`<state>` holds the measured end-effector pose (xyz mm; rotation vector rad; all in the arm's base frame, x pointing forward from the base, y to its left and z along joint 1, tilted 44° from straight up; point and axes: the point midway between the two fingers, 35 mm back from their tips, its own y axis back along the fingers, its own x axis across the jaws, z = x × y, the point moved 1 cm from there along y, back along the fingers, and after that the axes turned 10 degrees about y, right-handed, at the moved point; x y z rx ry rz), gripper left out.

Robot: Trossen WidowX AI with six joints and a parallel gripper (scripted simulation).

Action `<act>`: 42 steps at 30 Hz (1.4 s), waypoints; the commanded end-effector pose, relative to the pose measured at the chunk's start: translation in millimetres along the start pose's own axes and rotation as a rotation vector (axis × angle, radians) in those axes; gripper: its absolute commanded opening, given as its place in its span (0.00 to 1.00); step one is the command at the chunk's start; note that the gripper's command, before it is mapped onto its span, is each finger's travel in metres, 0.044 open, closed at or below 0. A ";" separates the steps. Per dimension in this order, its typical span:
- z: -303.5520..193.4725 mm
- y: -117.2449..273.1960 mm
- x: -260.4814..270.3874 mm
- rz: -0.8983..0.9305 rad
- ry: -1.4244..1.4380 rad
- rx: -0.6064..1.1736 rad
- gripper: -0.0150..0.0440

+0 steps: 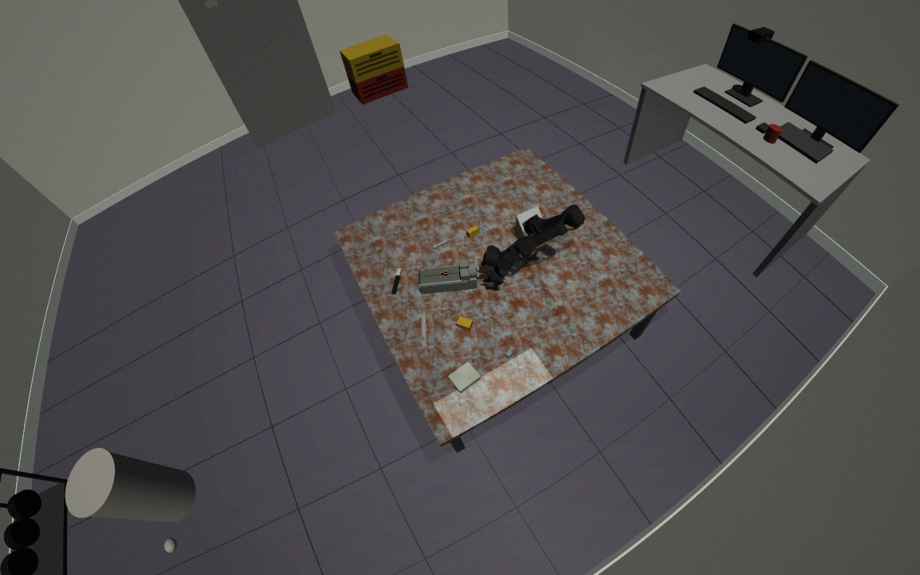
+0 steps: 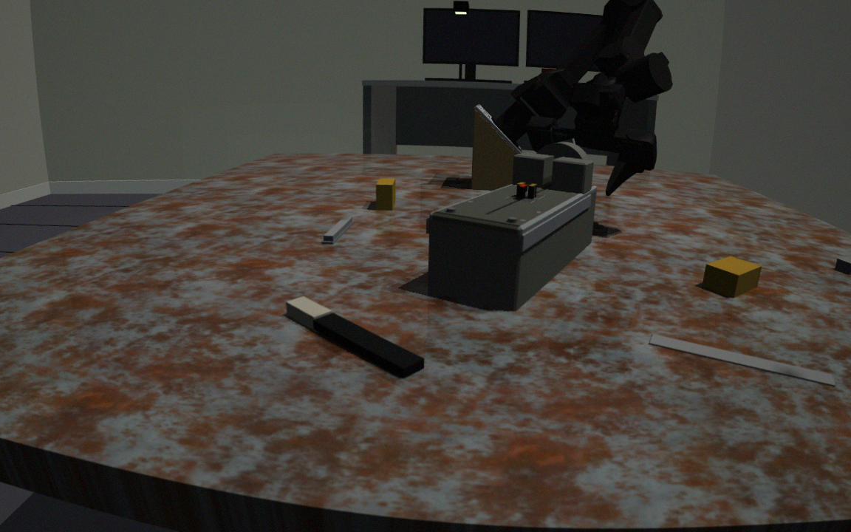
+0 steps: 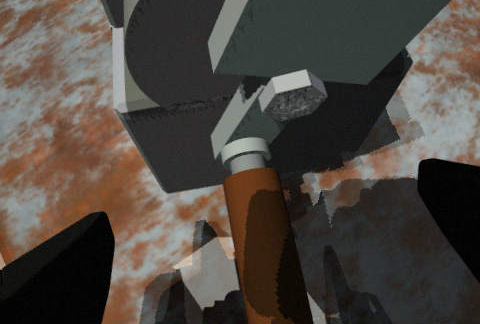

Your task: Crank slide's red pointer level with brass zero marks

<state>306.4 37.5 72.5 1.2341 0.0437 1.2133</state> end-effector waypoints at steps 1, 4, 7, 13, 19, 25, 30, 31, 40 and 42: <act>11.3 11.8 1.3 0.011 0.005 -0.008 1.00; 14.0 14.7 0.6 0.011 0.005 -0.008 1.00; 26.0 22.2 -1.3 0.006 0.006 -0.006 1.00; 55.4 46.4 -7.6 -0.003 0.007 -0.003 1.00; 80.4 76.2 -14.7 -0.004 0.004 -0.004 1.00; 92.2 94.3 -18.7 -0.001 0.002 -0.008 1.00; 102.1 86.9 -25.1 0.008 0.019 -0.004 1.00; 104.6 84.8 -26.1 0.014 0.027 -0.001 1.00; 130.7 58.5 -42.0 0.086 0.095 0.042 1.00; 134.6 54.2 -44.8 0.100 0.107 0.048 1.00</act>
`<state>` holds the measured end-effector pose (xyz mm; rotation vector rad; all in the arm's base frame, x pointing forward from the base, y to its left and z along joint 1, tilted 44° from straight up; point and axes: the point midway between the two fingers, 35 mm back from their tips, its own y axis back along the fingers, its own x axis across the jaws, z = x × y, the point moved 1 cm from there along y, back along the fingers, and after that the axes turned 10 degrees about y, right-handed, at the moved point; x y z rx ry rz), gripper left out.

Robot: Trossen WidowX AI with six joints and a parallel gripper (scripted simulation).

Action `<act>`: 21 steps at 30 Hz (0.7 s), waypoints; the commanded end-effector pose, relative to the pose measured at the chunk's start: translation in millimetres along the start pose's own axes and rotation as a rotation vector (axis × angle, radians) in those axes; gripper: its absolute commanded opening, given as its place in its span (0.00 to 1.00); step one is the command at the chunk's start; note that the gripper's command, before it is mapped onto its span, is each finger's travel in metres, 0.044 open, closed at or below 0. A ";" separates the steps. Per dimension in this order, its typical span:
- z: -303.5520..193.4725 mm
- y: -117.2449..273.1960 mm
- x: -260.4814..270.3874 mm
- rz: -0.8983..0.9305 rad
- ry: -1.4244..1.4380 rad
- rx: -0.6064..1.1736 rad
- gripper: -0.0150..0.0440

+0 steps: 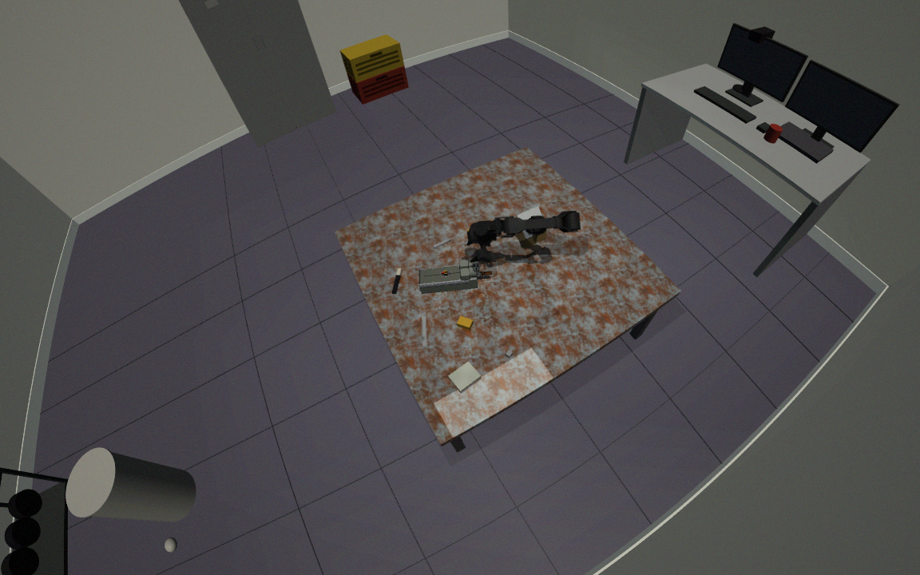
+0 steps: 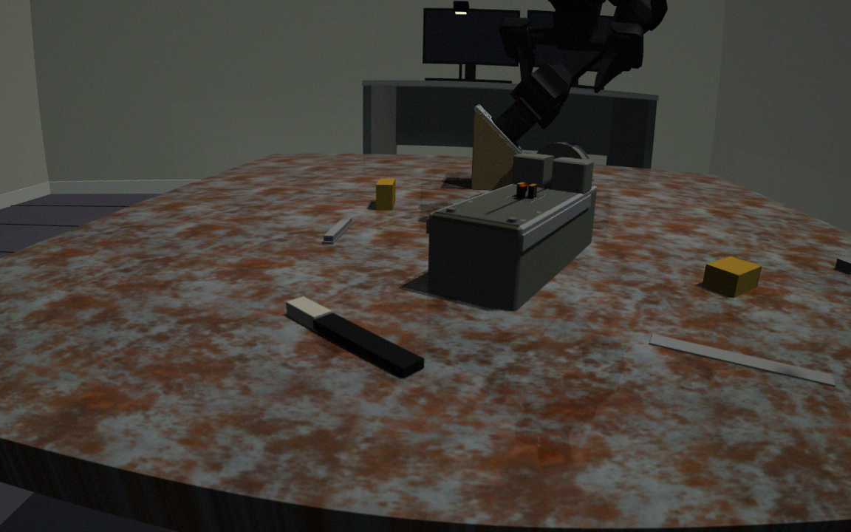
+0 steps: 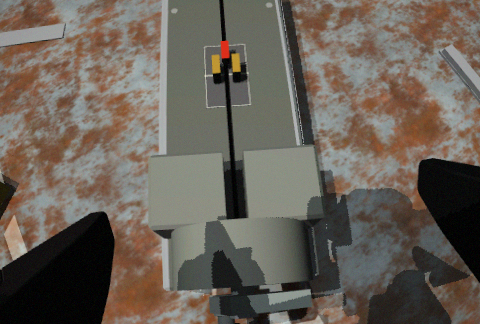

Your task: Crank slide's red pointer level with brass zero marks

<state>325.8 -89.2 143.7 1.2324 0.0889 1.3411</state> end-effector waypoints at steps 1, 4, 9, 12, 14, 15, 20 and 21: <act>9.1 -5.9 -4.6 0.031 0.031 0.004 1.00; 17.2 -13.3 -9.2 0.073 0.083 0.009 1.00; 31.2 -26.4 -18.6 0.155 0.184 0.006 1.00; 39.0 -33.9 -25.6 0.204 0.245 -0.003 1.00; 43.8 -38.8 -30.8 0.237 0.285 -0.012 1.00; 46.2 -41.2 -33.5 0.253 0.305 -0.018 1.00; 56.3 -52.3 -48.0 0.330 0.401 -0.052 1.00; 57.2 -53.3 -49.6 0.338 0.411 -0.056 1.00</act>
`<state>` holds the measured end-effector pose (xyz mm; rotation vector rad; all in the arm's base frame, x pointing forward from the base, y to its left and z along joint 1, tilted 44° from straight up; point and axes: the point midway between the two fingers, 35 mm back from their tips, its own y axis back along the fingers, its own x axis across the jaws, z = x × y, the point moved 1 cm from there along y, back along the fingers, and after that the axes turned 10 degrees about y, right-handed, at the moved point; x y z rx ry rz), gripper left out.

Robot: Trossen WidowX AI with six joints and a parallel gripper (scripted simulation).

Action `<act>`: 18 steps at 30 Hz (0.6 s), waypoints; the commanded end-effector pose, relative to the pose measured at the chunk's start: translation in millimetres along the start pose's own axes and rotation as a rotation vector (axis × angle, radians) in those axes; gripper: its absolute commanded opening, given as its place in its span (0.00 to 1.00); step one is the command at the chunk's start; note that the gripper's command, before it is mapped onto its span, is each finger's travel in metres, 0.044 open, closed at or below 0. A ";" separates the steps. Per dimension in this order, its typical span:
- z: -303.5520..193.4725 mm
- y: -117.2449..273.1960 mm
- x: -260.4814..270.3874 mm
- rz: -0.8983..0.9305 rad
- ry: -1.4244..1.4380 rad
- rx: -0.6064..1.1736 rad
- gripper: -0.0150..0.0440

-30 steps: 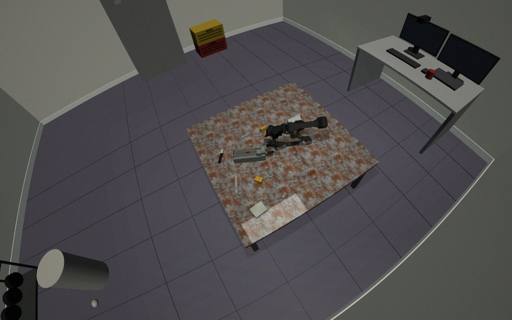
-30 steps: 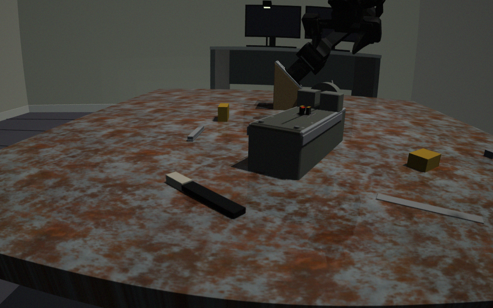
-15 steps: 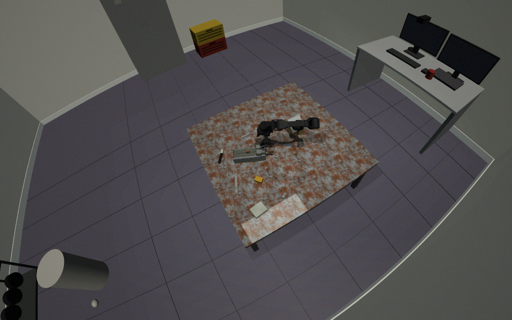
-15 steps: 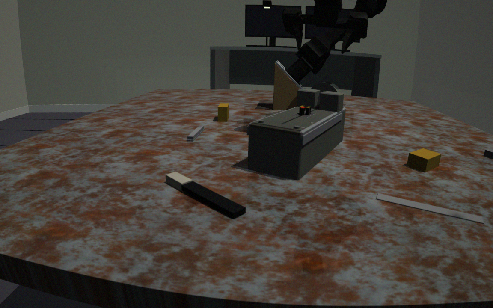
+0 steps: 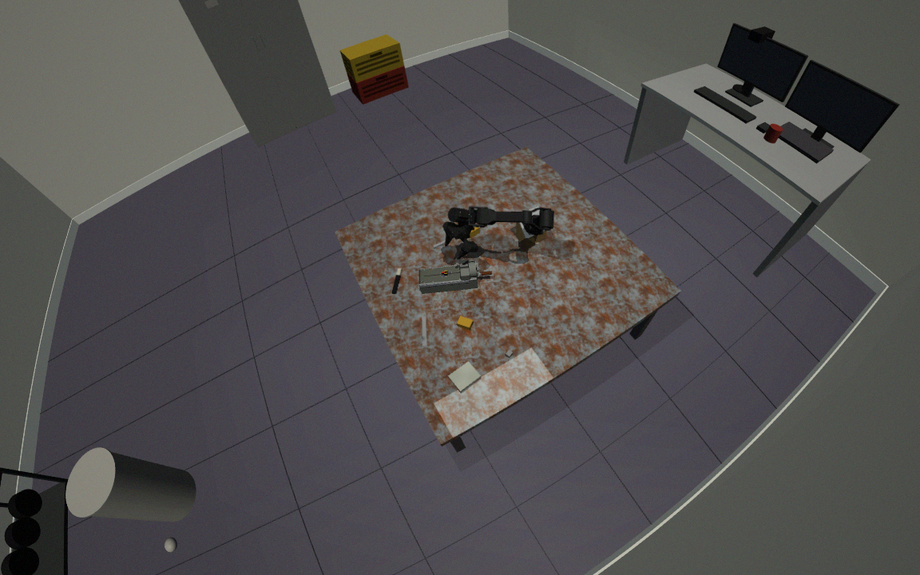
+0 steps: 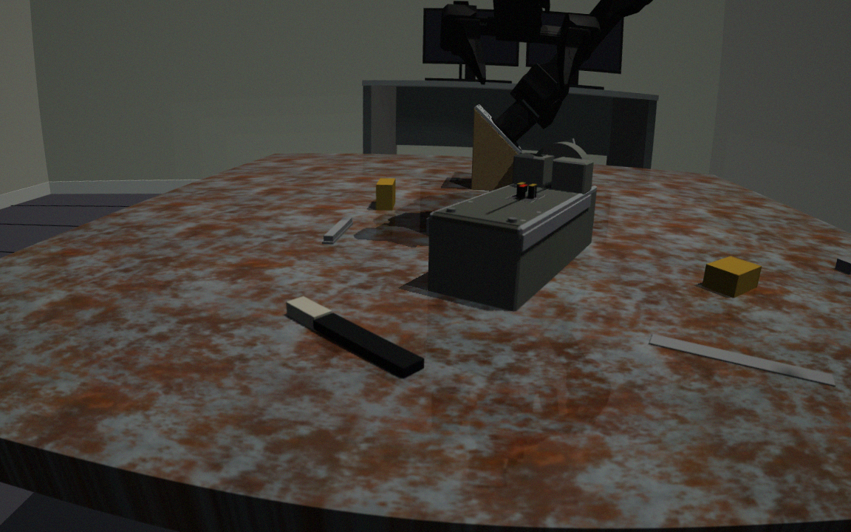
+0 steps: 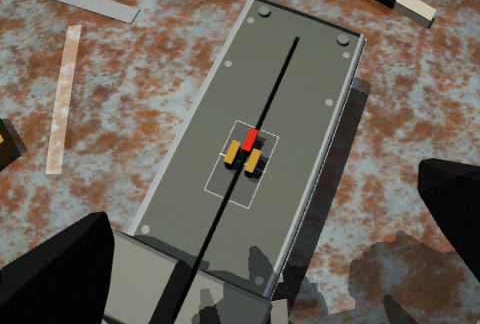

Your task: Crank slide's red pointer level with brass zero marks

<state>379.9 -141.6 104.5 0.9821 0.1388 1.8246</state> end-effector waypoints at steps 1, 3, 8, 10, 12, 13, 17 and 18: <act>3.6 -1.0 -7.9 0.028 0.047 -0.021 1.00; 1.0 -4.8 -7.7 0.028 0.047 -0.020 1.00; -19.0 -31.3 -4.0 0.028 0.047 -0.020 1.00; -26.7 -40.3 -1.6 0.029 0.047 -0.021 1.00; -28.9 -42.6 -0.9 0.029 0.047 -0.022 1.00; -28.9 -42.6 -0.9 0.029 0.047 -0.022 1.00; -28.9 -42.6 -0.9 0.029 0.047 -0.022 1.00; -28.9 -42.6 -0.9 0.029 0.047 -0.022 1.00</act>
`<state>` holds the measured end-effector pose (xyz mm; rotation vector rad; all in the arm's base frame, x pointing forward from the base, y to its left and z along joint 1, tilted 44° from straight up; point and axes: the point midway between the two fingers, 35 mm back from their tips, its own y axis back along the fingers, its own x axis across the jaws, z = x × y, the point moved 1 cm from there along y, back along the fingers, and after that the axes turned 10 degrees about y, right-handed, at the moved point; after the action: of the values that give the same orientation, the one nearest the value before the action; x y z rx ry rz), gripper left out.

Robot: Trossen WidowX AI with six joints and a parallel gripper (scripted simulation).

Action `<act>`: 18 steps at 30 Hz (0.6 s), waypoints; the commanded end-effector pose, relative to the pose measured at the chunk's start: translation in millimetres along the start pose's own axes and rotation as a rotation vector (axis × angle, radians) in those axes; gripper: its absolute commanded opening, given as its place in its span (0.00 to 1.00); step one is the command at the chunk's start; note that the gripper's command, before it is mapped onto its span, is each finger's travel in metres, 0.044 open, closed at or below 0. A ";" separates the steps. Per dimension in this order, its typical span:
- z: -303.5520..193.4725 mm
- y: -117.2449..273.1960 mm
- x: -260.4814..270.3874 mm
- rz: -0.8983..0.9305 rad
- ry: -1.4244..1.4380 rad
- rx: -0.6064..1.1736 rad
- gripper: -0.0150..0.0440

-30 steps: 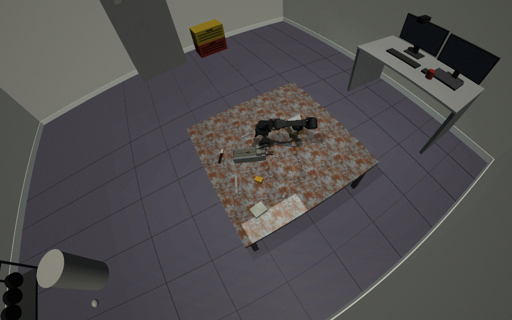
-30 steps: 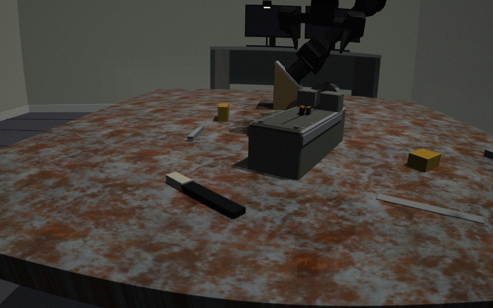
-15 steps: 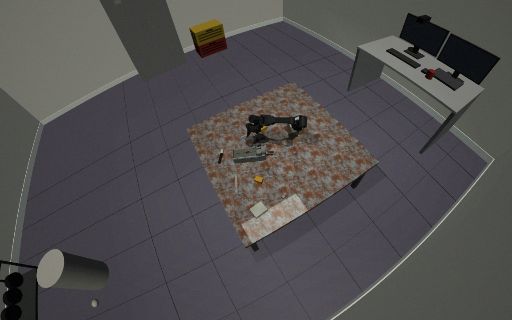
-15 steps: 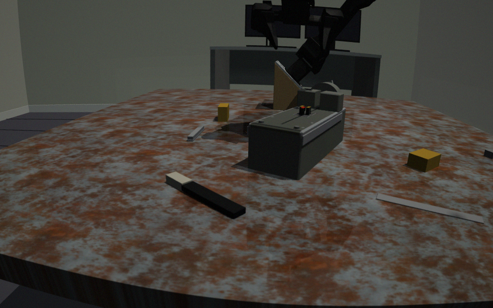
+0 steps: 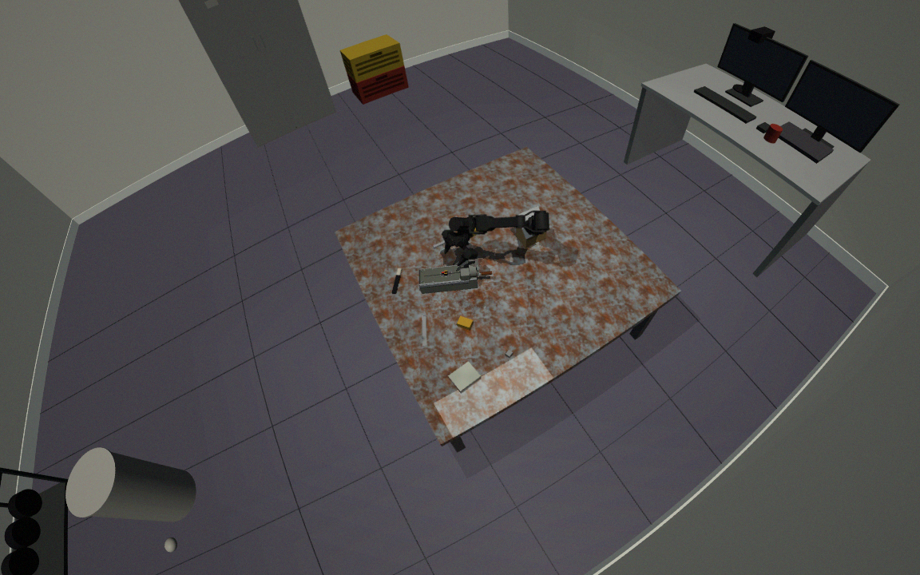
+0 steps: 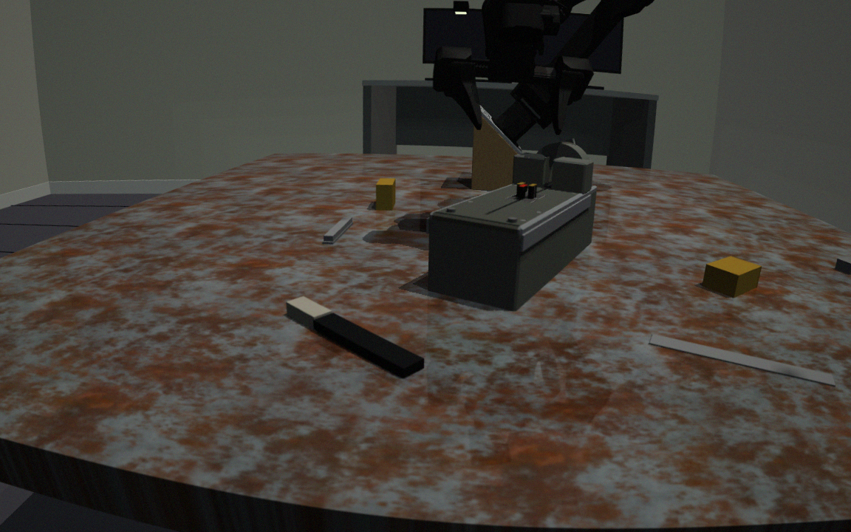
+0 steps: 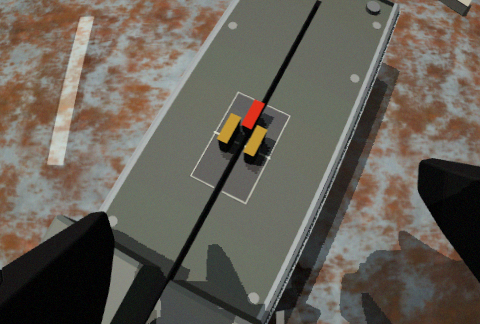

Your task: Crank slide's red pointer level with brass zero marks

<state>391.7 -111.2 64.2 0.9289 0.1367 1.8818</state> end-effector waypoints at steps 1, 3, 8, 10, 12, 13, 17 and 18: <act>-0.3 0.8 -1.4 -0.007 -0.006 -0.002 1.00; -0.3 0.8 -1.4 -0.007 -0.006 -0.002 1.00; -0.3 0.8 -1.4 -0.007 -0.006 -0.002 1.00; -0.3 0.8 -1.4 -0.007 -0.006 -0.002 1.00; 2.4 3.8 -2.3 -0.007 -0.006 -0.002 1.00; 5.9 7.6 -3.4 -0.007 -0.005 -0.001 1.00; 22.7 28.3 -7.2 -0.006 -0.003 0.001 1.00; 26.8 33.8 -7.8 -0.005 -0.002 0.001 1.00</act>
<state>386.6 -129.1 77.3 0.9619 0.1412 1.8708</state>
